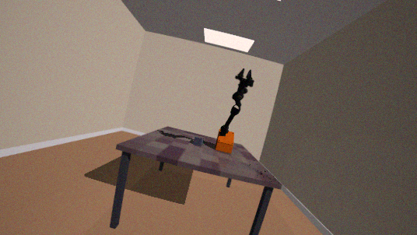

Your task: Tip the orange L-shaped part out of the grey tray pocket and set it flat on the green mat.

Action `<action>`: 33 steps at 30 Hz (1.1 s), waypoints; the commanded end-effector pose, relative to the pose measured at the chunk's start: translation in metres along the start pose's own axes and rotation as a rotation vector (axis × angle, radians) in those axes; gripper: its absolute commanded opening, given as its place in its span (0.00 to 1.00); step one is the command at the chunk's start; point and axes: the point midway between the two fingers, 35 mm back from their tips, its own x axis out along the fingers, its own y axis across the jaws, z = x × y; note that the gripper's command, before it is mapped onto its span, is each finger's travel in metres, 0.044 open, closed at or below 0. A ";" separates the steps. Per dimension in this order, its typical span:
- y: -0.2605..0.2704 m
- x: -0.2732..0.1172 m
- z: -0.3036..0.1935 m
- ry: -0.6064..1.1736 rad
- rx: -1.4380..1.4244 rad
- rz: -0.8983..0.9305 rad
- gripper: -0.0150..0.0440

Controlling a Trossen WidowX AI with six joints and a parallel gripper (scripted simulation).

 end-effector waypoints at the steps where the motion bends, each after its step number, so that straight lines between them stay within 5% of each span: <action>1: 0.002 -0.001 -0.003 0.006 -0.015 0.006 0.89; 9: 0.047 -0.042 -0.092 0.184 -0.184 0.252 0.56; 18: 0.041 -0.101 -0.200 0.438 -0.367 0.424 0.56; 33: -0.081 -0.303 -0.374 1.255 -0.533 0.639 0.56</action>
